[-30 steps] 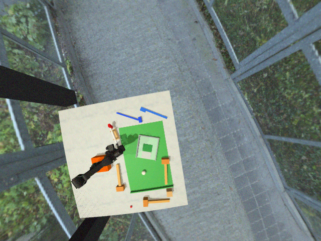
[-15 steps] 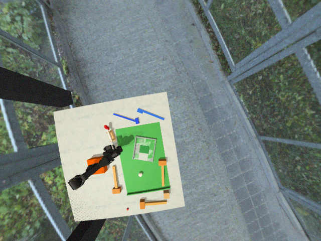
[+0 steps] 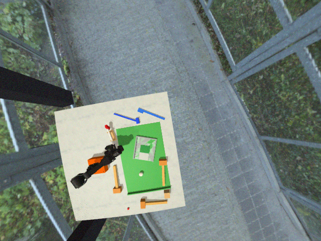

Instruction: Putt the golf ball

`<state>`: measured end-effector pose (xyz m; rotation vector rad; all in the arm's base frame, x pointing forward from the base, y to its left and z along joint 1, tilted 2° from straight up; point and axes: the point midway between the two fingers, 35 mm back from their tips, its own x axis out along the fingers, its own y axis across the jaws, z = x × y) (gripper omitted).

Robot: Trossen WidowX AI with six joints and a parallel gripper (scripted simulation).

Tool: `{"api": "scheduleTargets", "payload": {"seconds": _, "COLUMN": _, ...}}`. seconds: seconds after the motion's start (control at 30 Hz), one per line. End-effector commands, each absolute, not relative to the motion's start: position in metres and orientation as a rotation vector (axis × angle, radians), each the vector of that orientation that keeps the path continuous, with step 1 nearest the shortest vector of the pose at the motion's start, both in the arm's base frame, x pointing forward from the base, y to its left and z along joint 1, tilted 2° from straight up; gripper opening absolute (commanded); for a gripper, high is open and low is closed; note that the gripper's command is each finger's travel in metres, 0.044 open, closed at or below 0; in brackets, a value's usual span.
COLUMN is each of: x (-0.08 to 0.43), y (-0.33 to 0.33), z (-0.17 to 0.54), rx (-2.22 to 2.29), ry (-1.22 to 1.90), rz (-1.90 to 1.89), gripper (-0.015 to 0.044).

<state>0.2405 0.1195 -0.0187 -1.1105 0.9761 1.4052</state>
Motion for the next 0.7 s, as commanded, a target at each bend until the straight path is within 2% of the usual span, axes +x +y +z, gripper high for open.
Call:
{"api": "scheduleTargets", "payload": {"seconds": 0.0, "x": 0.241, "y": 0.12, "z": -0.018, "rx": -1.111, "ry": 0.975, "rz": 1.405, "gripper": 0.0309}}
{"api": "scheduleTargets", "payload": {"seconds": 0.33, "x": 0.241, "y": 0.12, "z": -0.018, "rx": -1.111, "ry": 0.975, "rz": 1.405, "gripper": 0.0046}}
{"api": "scheduleTargets", "payload": {"seconds": 0.57, "x": 0.241, "y": 0.12, "z": -0.017, "rx": -1.111, "ry": 0.975, "rz": 1.405, "gripper": 0.0}}
{"api": "scheduleTargets", "payload": {"seconds": 0.67, "x": 0.243, "y": 0.121, "z": -0.008, "rx": -1.111, "ry": 0.975, "rz": 1.405, "gripper": 0.0}}
